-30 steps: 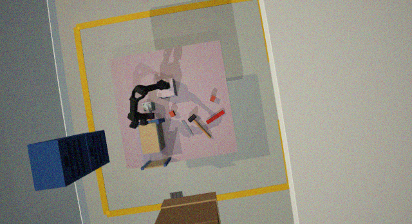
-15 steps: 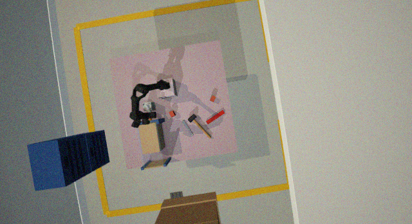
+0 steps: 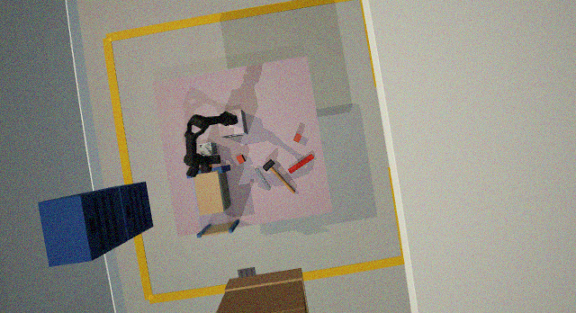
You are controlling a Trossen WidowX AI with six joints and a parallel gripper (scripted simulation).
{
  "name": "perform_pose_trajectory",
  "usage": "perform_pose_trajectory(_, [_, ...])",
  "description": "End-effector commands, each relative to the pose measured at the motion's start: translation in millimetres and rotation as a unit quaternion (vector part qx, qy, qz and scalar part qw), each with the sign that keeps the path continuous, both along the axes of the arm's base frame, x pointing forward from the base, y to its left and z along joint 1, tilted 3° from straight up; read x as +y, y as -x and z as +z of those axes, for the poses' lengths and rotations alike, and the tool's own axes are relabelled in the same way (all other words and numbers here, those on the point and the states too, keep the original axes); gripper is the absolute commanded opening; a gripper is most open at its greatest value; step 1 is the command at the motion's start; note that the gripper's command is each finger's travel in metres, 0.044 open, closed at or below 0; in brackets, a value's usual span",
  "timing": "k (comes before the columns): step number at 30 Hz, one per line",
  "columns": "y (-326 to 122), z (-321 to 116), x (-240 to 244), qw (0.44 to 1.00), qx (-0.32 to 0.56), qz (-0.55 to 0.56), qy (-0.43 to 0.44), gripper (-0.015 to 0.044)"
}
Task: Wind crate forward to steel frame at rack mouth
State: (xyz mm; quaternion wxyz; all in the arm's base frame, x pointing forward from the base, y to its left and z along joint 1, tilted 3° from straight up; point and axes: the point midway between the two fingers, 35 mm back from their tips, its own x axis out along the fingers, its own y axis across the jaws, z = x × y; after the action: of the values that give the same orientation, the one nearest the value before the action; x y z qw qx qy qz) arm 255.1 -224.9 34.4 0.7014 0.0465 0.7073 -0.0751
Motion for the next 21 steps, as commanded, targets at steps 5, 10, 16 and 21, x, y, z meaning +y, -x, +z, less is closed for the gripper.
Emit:
perform_pose_trajectory(5, [11.5,-0.8,19.0,1.0,0.009,0.0,-0.017,0.0])
perform_pose_trajectory(10, [15.7,-0.8,24.1,1.0,0.009,0.0,-0.017,0.0])
perform_pose_trajectory(16, [20.8,-0.8,29.6,1.0,0.01,0.0,-0.017,0.0])
perform_pose_trajectory(21, [25.2,-0.7,33.6,1.0,0.01,0.0,-0.017,0.0])
